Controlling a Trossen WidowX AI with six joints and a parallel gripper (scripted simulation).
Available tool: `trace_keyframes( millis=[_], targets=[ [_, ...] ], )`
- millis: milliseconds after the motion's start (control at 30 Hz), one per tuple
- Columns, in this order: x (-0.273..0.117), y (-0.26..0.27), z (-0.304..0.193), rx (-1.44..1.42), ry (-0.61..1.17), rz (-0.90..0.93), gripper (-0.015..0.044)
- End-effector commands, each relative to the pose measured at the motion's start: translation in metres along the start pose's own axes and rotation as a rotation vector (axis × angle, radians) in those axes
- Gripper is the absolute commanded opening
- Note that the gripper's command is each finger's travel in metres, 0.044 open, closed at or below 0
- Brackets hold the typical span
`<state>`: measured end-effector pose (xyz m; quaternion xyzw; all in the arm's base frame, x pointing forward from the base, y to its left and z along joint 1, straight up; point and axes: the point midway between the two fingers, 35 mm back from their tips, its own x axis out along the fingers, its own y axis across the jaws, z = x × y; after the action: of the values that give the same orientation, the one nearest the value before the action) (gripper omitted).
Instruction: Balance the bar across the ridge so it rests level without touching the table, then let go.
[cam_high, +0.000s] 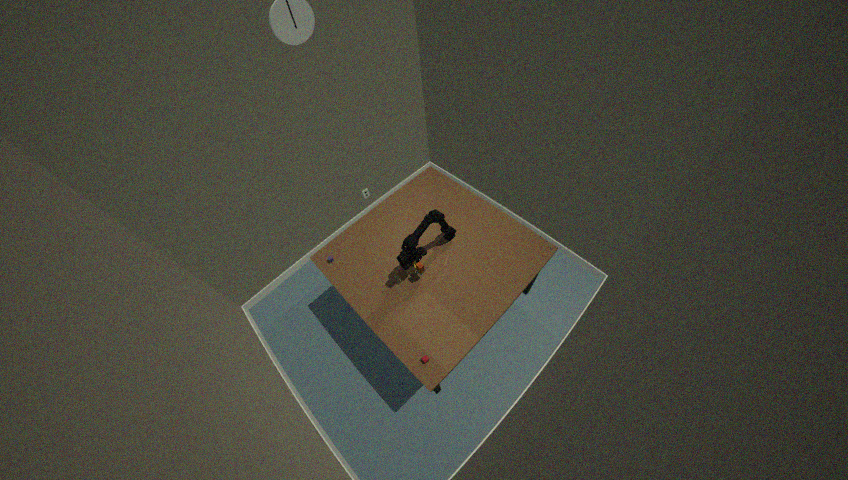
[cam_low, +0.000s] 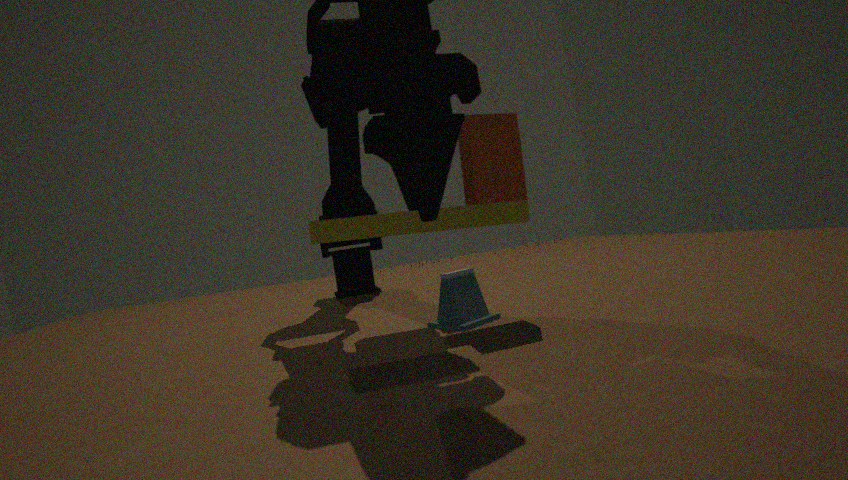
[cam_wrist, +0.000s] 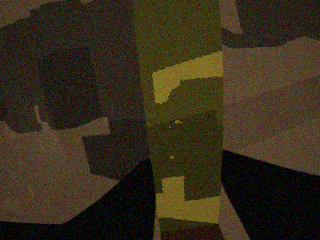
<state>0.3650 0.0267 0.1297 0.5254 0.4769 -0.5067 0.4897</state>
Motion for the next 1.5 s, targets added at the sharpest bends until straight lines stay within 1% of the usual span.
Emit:
trace_keyframes(
  millis=[0, 300, 700, 933, 1467],
  targets=[
    [0.008, -0.004, 0.001, 0.255, -0.004, -0.003, 0.0],
    [0.017, -0.014, 0.002, 0.632, -0.005, -0.003, 0.0],
    [0.025, -0.03, -0.002, 0.932, -0.005, -0.004, 0.0],
    [0.027, -0.038, -0.007, 1.022, -0.006, -0.005, 0.0],
    [0.029, -0.04, -0.009, 1.027, -0.005, -0.005, 0.0]
  ],
)
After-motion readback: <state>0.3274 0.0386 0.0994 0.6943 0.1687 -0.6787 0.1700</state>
